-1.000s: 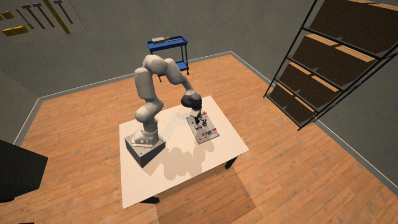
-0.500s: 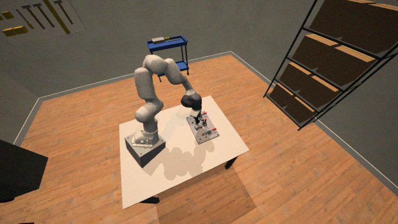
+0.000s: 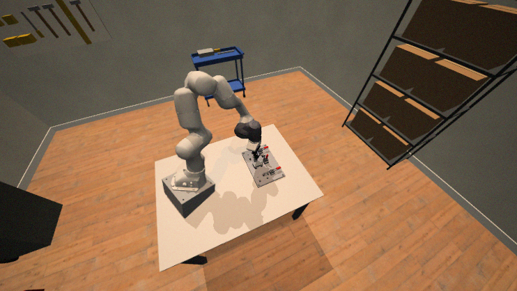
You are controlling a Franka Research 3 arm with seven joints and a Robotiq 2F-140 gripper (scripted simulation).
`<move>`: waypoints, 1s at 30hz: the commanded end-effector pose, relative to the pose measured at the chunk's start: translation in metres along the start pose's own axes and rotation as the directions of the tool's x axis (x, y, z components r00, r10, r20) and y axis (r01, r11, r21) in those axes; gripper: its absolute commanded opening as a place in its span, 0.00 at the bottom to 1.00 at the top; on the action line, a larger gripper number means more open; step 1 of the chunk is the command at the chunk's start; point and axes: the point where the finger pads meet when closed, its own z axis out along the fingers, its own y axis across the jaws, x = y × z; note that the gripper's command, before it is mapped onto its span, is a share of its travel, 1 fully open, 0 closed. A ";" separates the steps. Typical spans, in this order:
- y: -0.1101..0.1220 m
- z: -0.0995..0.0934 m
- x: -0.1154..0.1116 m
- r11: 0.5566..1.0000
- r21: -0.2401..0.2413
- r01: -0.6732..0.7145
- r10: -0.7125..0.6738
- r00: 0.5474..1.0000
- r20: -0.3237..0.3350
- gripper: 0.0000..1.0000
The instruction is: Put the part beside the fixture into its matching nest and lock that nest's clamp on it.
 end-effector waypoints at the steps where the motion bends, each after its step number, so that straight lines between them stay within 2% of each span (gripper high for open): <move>1: 0.006 -0.001 -0.001 1.000 0.002 -0.014 0.014 1.000 0.004 0.00; 10: 0.008 -0.004 -0.001 1.000 0.002 -0.014 0.014 1.000 0.004 0.00; 21: 0.008 -0.039 -0.001 1.000 0.002 -0.014 0.014 1.000 0.004 0.00; 30: 0.008 -0.041 -0.001 1.000 0.002 -0.014 0.014 1.000 0.004 0.00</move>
